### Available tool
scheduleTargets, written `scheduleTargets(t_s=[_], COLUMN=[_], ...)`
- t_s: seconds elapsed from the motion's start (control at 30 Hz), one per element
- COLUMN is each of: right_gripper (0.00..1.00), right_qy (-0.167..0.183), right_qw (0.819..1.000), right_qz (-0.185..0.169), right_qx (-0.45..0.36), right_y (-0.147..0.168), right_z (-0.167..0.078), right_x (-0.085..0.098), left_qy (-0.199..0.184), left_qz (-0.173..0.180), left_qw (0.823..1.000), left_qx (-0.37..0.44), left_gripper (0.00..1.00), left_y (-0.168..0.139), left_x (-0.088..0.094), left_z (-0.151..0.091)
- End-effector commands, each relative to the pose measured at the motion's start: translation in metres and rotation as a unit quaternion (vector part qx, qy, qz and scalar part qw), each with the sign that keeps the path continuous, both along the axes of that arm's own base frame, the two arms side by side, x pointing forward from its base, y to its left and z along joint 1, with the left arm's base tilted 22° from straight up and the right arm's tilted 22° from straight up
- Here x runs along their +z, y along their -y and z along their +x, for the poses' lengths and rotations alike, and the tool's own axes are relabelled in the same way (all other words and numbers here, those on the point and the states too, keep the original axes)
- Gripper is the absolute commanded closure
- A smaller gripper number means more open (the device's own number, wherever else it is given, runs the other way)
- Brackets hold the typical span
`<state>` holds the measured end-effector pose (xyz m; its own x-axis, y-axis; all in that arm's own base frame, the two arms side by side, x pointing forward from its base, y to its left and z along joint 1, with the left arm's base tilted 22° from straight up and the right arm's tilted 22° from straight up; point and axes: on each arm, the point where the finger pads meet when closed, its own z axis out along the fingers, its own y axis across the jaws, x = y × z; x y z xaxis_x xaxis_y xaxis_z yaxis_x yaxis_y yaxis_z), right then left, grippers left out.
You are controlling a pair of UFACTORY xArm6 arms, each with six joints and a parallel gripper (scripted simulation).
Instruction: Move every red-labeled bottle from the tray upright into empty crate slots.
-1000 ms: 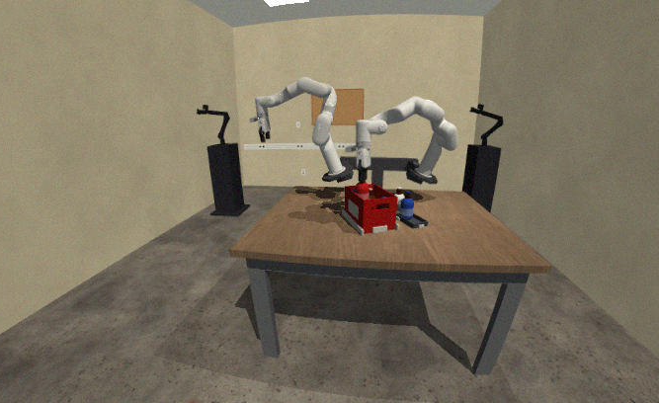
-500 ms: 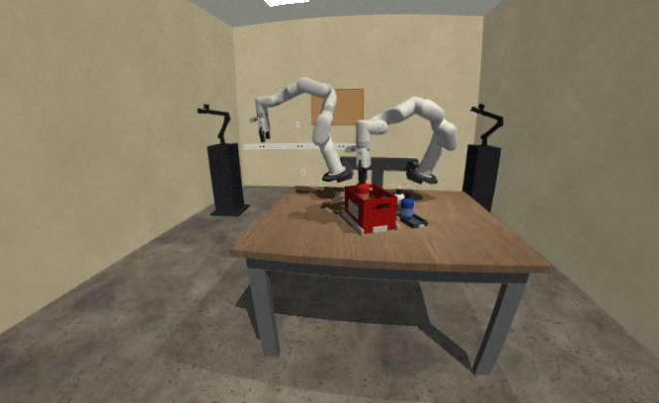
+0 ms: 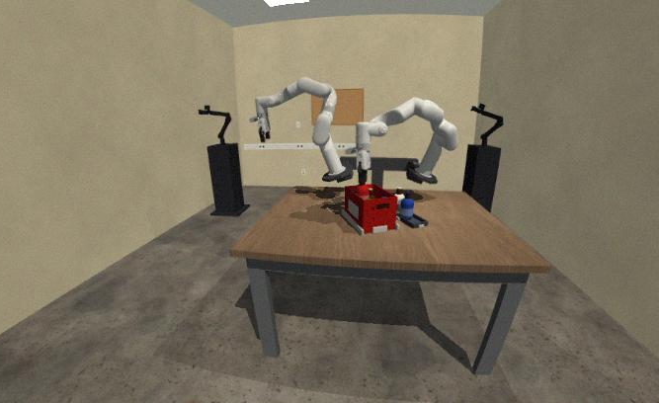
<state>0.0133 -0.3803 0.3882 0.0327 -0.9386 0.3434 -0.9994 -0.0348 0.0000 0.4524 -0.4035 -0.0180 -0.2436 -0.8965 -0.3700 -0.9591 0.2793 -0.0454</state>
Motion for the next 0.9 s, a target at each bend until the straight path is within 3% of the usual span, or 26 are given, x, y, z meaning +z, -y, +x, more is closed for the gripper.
scheduleTargets(t_s=[0.0,0.87], right_gripper=[0.0,0.0], right_qy=[0.0,0.0], right_qw=[1.0,1.0], right_qz=[-0.002,-0.002], right_qx=[0.0,0.0], right_y=[0.0,0.0], right_z=[0.0,0.0], right_x=[0.002,0.002], left_qy=[0.002,0.002], left_qz=[-0.002,-0.002], left_qw=[1.0,1.0], left_qx=[-0.001,-0.001], left_gripper=[1.0,1.0], left_y=[0.0,-0.008], left_x=[-0.002,-0.024], left_z=[0.001,0.005])
